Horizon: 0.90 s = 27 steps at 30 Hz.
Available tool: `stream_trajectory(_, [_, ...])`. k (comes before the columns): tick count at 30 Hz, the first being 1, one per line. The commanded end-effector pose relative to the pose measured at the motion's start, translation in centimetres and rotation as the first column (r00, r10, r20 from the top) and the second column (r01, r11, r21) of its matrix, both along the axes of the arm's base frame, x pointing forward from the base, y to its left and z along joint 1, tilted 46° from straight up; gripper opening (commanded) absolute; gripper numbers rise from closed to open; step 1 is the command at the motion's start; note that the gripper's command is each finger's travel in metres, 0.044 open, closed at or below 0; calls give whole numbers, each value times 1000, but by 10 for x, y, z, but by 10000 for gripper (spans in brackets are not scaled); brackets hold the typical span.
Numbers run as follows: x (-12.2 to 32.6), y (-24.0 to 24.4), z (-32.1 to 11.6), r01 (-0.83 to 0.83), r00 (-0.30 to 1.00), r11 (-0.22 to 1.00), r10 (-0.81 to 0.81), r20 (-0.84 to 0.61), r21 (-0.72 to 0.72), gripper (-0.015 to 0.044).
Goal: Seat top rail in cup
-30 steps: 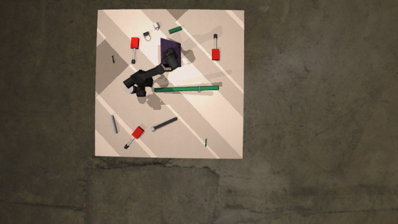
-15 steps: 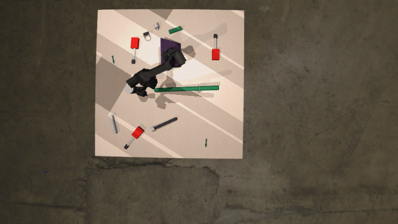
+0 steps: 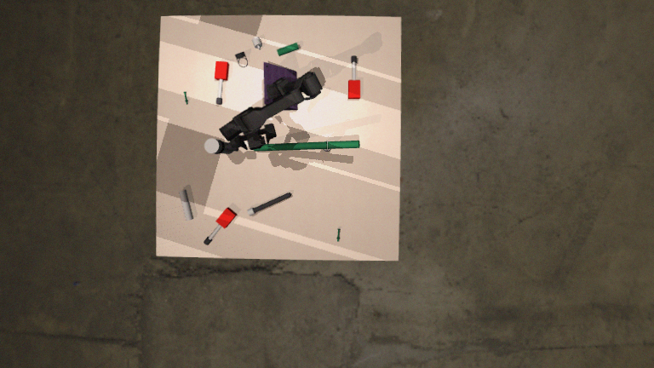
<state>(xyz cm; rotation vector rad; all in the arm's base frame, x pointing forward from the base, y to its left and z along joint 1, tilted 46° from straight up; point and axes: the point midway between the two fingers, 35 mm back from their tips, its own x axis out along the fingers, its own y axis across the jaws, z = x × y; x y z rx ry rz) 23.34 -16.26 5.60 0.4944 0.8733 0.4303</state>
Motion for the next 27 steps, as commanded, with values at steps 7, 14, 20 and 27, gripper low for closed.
stream_trajectory(7, [-7, 9, 40, 249, 953, 956, -213, -217, 155, 440])
stream_trajectory(14, [-2, 18, 34, 98, 985, 991, -84, -149, 89, 440])
stream_trajectory(20, [13, 50, 12, -397, 912, 903, 408, 39, -164, 440])
stream_trajectory(27, [23, 91, -14, -749, 422, 446, 891, 166, -490, 440])
